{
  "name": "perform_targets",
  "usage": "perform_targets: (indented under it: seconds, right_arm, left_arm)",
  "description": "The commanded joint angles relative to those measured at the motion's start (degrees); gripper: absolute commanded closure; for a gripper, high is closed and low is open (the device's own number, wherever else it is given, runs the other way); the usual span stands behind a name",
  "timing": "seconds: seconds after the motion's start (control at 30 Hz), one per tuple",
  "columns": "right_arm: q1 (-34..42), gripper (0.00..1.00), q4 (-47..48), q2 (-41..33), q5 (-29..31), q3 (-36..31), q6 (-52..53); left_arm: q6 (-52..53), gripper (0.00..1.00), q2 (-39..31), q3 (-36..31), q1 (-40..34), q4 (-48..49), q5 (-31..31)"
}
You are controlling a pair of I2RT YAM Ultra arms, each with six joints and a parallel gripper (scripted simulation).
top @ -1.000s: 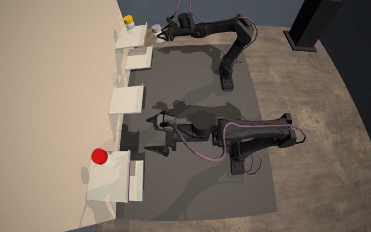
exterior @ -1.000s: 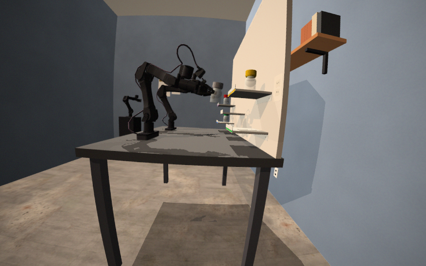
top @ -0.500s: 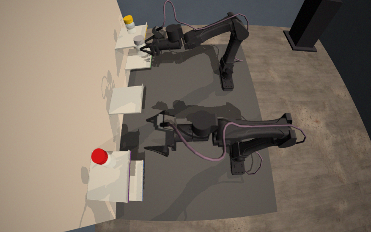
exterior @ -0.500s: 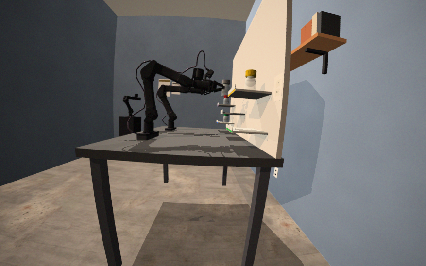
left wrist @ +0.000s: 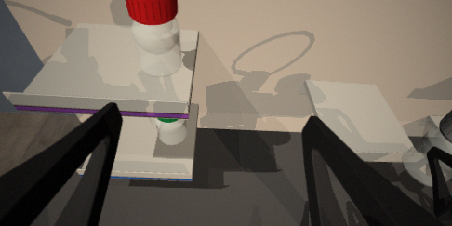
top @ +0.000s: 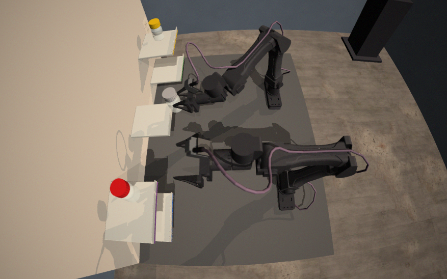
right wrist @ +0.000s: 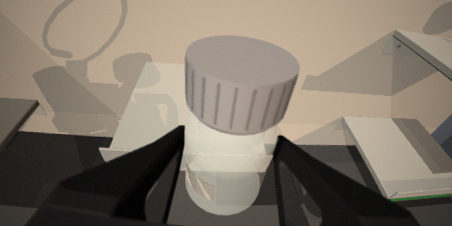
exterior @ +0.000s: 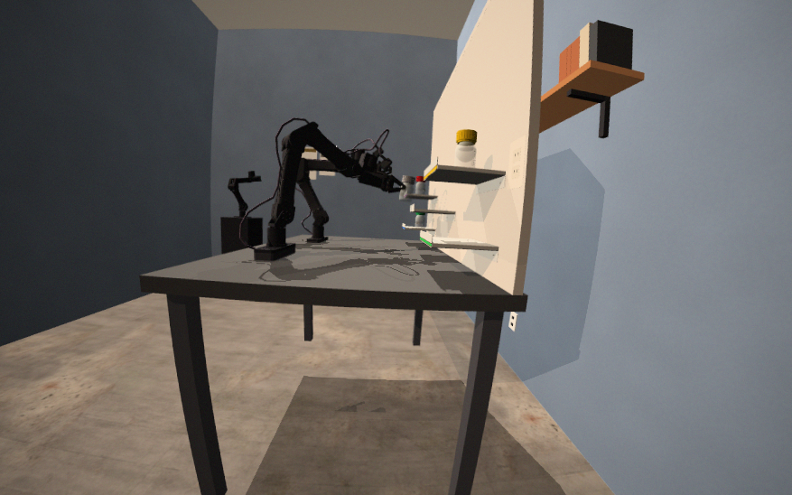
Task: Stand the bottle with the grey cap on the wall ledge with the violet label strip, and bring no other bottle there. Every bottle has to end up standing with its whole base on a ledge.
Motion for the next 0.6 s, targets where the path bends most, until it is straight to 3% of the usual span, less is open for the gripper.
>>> perform_targets:
  seconds: [0.0,0.27,0.57]
  right_arm:
    - [1.0,0.5,0.9,0.0,6.4,4.0,1.4]
    - [2.7,0.5,1.8,0.0,5.5,4.4,-0.1]
    - [-0.3,0.5,9.2,-4.0,-10.1,-2.2,-6.5]
  left_arm:
    - [-0.5,0.0,-1.7,-0.1,0.6,0.3,0.6]
    - [-0.5,0.0,-1.7,-0.1,0.6,0.3,0.6]
    - [-0.5,0.0,-1.7,-0.1,0.6,0.3,0.6]
